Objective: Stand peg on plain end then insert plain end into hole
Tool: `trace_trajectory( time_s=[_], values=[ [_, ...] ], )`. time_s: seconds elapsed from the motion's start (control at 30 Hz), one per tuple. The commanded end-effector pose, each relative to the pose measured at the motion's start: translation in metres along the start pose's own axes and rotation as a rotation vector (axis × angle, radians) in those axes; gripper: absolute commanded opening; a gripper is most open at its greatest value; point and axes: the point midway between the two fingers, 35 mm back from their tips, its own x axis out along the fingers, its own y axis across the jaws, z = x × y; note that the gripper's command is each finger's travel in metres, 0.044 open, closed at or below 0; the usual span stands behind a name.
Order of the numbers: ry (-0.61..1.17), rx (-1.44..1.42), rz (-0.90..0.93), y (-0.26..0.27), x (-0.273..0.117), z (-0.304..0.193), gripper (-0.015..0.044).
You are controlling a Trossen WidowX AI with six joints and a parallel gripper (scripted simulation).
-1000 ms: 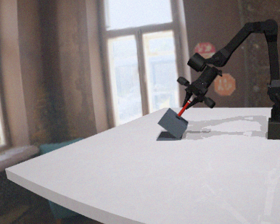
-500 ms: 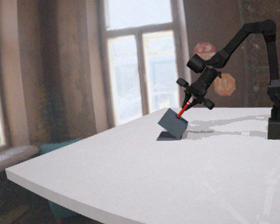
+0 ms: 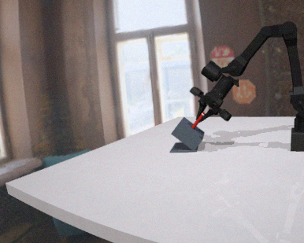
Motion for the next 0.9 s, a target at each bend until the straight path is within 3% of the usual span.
trace_trajectory(
  time_s=[0.0,0.87],
  values=[
    [0.003,0.003,0.001,0.0,0.004,-0.001,0.0],
    [0.002,0.003,0.0,0.0,0.019,-0.002,0.0]
  ],
)
